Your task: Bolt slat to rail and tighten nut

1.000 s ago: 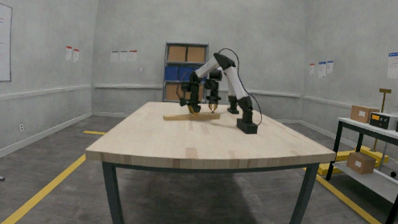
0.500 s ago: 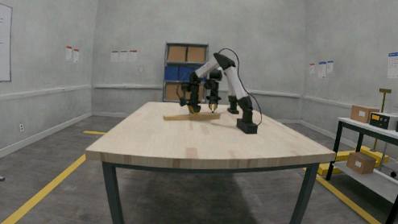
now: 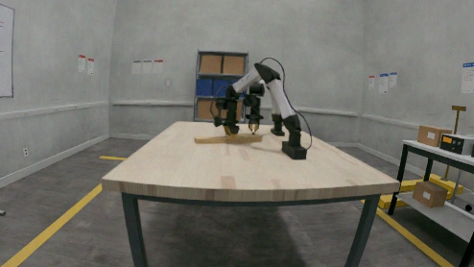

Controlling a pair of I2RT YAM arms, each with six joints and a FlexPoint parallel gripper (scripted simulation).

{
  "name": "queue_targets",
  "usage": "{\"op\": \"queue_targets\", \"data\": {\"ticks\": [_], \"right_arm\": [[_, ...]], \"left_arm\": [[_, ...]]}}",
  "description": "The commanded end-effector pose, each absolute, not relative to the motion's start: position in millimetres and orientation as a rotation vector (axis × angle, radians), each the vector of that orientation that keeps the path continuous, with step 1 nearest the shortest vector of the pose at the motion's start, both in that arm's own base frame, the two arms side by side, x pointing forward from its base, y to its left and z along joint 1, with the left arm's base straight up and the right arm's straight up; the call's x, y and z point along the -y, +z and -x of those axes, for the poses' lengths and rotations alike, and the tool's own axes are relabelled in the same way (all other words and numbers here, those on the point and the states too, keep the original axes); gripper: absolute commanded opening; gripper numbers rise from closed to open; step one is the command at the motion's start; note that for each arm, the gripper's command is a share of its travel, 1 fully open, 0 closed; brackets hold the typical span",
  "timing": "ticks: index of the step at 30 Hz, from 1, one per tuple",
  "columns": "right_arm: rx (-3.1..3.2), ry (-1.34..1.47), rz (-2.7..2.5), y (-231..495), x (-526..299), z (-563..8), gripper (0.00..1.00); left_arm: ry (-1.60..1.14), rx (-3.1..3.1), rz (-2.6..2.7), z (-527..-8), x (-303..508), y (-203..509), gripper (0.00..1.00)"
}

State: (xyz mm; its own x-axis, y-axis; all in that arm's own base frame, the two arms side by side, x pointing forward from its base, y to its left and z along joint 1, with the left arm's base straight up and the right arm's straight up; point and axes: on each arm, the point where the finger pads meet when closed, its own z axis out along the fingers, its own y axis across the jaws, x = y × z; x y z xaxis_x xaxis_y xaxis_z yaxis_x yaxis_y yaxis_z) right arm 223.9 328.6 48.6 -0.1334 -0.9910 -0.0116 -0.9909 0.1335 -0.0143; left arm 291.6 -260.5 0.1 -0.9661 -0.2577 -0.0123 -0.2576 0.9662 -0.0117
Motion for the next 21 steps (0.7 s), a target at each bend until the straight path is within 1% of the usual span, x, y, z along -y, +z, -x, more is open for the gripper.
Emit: {"op": "queue_targets", "data": {"ticks": [1,21], "right_arm": [[-2.342,0.001,2.043,53.2,-330.1,-226.3,0.11],[-2.342,0.001,2.042,53.4,-330.1,-226.5,0.11]], "left_arm": [[-0.04,-3.09,0.411,-293.4,264.1,5.5,0.68],[-0.04,-3.09,0.411,-293.4,264.1,5.5,0.68]]}}
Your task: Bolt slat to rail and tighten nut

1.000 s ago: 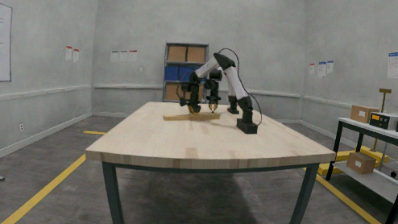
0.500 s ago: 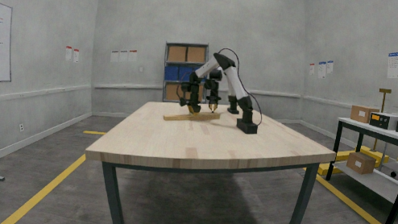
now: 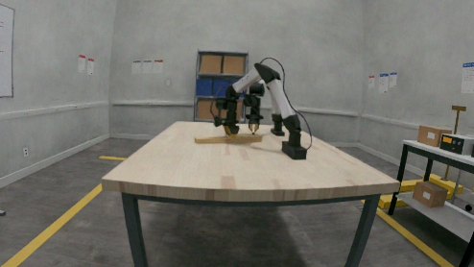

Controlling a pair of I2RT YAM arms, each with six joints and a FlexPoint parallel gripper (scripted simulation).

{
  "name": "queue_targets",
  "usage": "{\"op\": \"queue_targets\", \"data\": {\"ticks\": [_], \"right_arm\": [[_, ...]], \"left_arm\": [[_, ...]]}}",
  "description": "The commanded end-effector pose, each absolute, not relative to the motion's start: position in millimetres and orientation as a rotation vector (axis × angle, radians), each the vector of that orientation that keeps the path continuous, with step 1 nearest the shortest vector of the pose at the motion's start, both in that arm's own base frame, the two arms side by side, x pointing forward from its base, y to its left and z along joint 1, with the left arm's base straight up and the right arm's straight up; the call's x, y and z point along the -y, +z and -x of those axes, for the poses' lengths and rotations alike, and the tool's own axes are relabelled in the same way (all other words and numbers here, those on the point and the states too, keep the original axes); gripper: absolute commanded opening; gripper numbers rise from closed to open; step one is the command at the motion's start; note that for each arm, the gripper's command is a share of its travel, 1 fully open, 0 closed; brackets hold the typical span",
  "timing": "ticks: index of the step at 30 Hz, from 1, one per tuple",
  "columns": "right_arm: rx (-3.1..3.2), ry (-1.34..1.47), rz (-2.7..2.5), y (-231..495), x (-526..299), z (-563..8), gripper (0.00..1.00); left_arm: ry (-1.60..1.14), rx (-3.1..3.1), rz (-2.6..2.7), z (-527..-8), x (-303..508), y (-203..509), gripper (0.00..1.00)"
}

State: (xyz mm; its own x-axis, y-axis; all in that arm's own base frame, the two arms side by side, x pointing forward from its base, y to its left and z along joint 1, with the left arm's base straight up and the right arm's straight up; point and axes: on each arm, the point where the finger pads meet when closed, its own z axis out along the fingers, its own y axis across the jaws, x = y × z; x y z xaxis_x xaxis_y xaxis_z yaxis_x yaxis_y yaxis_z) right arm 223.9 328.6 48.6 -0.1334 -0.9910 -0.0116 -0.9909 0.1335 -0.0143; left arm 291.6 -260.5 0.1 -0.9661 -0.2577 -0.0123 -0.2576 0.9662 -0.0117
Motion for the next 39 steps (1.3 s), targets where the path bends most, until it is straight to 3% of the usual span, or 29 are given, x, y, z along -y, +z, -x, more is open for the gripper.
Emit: {"op": "queue_targets", "data": {"ticks": [1,9,17,39], "right_arm": [[-2.341,0.001,2.041,54,-330,-227,0.11],[-2.344,0.0,2.045,52,-330,-226,0.11],[-2.341,0.001,2.041,54,-330,-227,1.0],[-2.359,0.005,2.057,104,-330,-226,1.0]], "left_arm": [[-0.04,-3.09,0.411,-293,264,5,0.68],[-0.04,-3.09,0.411,-293,264,5,0.68],[-0.04,-3.09,0.411,-293,264,5,0.68],[-0.04,-3.09,0.411,-293,264,5,0.68]]}}
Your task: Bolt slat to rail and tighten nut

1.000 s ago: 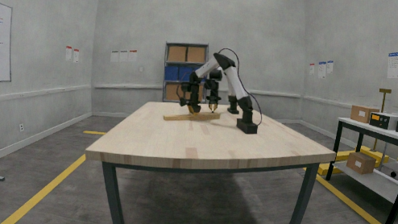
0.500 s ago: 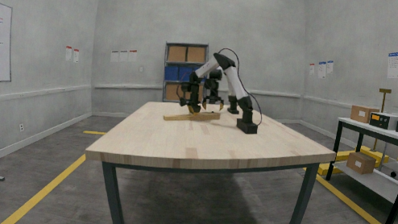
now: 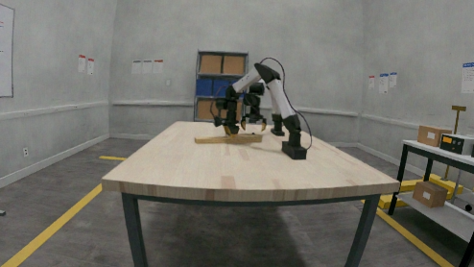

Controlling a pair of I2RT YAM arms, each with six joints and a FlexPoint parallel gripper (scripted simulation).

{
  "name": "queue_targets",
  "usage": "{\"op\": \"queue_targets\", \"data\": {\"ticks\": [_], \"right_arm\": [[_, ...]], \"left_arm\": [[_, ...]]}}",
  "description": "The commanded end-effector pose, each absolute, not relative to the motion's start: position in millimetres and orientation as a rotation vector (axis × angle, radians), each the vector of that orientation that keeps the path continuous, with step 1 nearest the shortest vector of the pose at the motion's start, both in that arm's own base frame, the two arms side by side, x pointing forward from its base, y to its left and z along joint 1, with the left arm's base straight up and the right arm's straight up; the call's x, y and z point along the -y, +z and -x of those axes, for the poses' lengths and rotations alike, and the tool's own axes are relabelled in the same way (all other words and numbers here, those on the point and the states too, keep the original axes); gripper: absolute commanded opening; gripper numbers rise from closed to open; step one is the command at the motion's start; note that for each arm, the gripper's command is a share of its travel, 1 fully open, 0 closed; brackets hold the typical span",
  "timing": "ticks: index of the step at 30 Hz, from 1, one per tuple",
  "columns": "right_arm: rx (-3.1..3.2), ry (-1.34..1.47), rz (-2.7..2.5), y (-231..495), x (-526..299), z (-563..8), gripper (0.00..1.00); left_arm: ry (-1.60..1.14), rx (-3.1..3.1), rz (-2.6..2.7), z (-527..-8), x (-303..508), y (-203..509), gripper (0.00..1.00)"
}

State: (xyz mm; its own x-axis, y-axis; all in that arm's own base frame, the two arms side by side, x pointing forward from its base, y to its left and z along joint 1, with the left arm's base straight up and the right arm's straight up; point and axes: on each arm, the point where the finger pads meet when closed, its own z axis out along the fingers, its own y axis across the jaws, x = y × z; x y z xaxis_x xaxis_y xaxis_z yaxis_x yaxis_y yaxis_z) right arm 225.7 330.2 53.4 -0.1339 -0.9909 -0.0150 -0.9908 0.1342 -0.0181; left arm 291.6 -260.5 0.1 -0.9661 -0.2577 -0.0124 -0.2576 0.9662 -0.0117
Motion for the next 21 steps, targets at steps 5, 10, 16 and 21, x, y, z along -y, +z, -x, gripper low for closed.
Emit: {"op": "queue_targets", "data": {"ticks": [5,10,16,21], "right_arm": [[-2.351,0.002,2.05,68,-330,-226,1.0],[-2.338,0.003,2.038,59,-332,-228,1.0],[-2.338,0.003,2.038,59,-332,-228,1.0],[-2.338,0.003,2.038,59,-332,-228,1.0]], "left_arm": [[-0.04,-3.09,0.411,-293,264,5,0.9],[-0.04,-3.09,0.411,-293,264,5,1.0],[-0.04,-3.09,0.411,-293,264,5,1.0],[-0.046,-3.093,0.419,-293,265,9,1.0]]}}
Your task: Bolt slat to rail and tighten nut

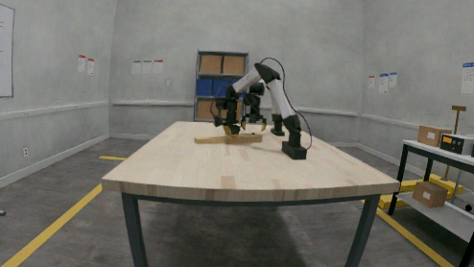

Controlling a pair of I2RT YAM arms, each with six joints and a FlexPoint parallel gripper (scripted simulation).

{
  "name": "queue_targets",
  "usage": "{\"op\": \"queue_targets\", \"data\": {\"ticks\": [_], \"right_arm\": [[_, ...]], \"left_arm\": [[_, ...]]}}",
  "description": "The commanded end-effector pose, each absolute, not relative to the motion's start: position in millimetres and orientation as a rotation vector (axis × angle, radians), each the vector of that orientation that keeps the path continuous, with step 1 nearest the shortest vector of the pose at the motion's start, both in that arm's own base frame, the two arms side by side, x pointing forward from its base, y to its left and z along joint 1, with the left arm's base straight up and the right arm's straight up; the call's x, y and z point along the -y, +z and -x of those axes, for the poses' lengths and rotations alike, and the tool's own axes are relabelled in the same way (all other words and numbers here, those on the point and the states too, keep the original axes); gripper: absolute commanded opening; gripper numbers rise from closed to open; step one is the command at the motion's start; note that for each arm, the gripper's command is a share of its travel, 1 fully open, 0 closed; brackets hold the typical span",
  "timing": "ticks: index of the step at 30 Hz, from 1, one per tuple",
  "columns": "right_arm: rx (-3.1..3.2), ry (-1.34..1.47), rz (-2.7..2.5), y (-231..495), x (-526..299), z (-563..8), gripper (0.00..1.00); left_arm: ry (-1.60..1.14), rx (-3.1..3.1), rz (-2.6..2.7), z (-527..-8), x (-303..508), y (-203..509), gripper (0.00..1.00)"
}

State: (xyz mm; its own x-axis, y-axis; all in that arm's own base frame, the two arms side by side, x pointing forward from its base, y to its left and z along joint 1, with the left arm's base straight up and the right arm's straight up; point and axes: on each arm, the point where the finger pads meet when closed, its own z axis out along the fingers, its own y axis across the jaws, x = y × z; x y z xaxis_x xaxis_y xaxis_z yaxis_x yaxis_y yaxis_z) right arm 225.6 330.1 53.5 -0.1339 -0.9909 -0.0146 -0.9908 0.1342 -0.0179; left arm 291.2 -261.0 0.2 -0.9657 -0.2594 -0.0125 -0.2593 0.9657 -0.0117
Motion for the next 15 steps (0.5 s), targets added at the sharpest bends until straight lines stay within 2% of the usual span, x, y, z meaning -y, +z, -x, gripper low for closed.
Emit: {"op": "queue_targets", "data": {"ticks": [1,15], "right_arm": [[-2.338,0.003,2.038,59,-332,-228,1.0],[-2.338,0.003,2.038,59,-332,-228,1.0]], "left_arm": [[-0.045,-3.094,0.418,-293,265,10,1.0],[-0.036,-3.101,0.409,-294,265,27,1.0]]}}
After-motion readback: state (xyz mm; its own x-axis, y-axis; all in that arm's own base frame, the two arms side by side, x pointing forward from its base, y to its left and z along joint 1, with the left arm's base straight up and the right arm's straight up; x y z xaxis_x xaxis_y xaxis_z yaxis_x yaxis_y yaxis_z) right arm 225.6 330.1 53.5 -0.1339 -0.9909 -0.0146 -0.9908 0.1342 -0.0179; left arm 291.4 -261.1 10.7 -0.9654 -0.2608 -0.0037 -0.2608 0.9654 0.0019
